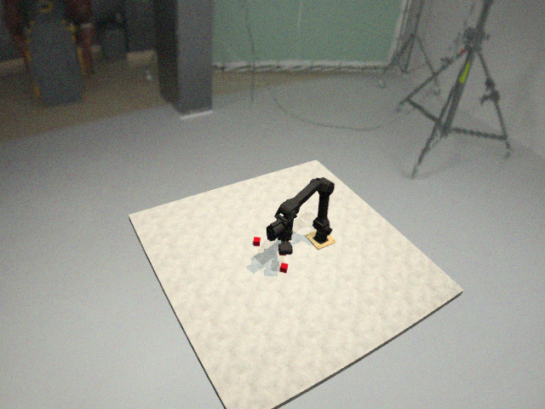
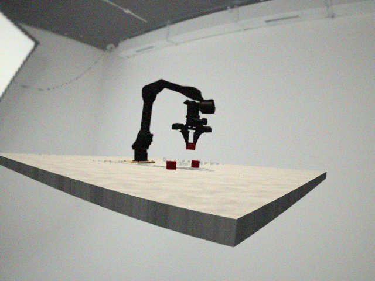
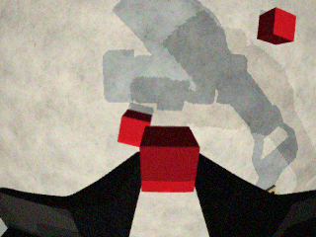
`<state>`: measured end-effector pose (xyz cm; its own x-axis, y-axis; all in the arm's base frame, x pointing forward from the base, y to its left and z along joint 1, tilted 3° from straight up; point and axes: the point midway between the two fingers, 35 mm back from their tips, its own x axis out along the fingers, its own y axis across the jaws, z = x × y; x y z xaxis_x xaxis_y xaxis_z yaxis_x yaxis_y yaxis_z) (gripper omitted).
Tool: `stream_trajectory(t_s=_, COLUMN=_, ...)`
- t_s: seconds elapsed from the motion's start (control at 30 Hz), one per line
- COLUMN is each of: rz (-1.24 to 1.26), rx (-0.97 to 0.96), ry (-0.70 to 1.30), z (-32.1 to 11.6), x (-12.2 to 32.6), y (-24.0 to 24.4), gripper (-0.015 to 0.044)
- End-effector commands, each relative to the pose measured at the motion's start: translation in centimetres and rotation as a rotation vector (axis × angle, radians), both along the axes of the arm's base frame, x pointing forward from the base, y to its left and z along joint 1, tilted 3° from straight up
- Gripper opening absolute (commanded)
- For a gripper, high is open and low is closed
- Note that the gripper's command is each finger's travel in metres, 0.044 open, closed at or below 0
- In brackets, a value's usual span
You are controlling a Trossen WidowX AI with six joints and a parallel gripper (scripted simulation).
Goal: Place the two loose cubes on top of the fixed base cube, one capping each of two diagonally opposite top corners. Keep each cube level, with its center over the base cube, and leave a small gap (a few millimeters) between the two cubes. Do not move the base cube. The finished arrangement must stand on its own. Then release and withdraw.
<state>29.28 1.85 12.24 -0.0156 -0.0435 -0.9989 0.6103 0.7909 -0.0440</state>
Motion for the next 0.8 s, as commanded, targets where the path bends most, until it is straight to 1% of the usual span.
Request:
stream_trajectory(t_s=0.0, rz=-0.11, rx=0.003, ry=-0.008, z=-0.2, x=0.3, y=0.6, gripper=0.0105)
stream_trajectory(t_s=0.77, rz=-0.801, rx=-0.005, ry=-0.035, z=-1.8, x=1.2, y=4.1, gripper=0.0105)
